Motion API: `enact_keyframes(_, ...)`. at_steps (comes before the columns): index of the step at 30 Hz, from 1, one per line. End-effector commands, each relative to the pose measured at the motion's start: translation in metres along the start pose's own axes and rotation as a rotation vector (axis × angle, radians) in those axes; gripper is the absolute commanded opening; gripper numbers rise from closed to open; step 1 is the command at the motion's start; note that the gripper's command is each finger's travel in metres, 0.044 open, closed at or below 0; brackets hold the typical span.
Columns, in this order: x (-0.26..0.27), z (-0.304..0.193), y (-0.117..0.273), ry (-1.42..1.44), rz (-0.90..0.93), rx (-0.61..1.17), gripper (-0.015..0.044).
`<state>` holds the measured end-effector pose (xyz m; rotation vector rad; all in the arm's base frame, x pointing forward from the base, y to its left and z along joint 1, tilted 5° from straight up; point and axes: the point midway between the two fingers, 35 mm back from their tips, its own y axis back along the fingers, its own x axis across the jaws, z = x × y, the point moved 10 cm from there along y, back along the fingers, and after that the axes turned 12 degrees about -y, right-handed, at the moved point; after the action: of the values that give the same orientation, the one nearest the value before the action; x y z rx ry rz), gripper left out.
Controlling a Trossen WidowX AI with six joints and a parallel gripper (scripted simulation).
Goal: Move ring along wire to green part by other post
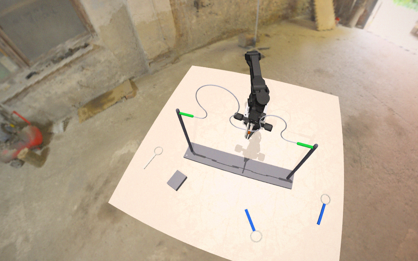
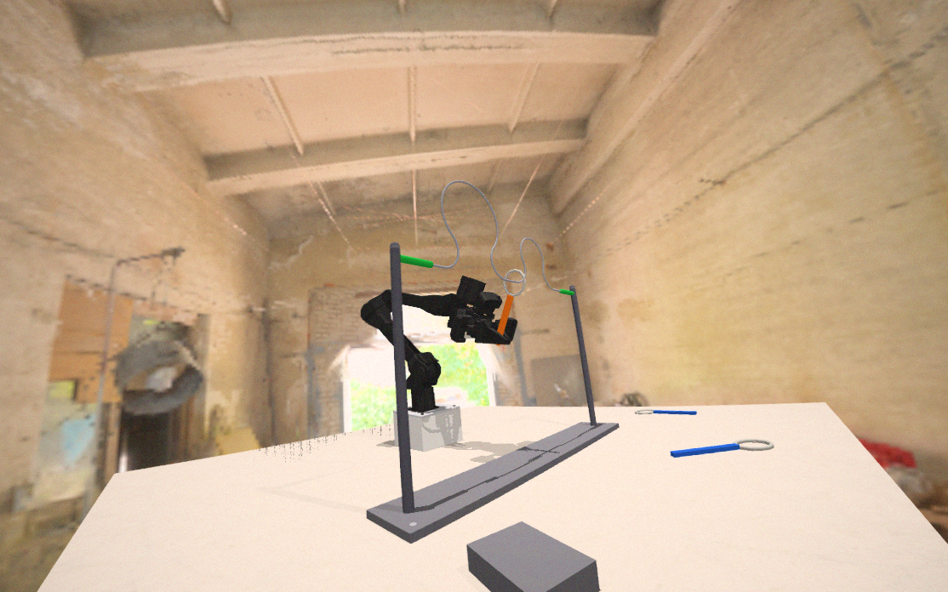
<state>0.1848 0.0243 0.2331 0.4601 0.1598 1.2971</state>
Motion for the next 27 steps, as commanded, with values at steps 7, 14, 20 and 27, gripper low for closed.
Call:
enact_keyframes(7,0.017,0.0,0.002,-0.084,0.04,0.016,-0.015)
enact_keyframes(14,0.03,0.0,0.005,-0.183,0.093,0.039,-0.015)
enact_keyframes(20,0.043,0.002,0.009,-0.289,0.15,0.064,-0.015)
enact_keyframes(27,0.059,0.006,0.016,-0.429,0.225,0.097,-0.015)
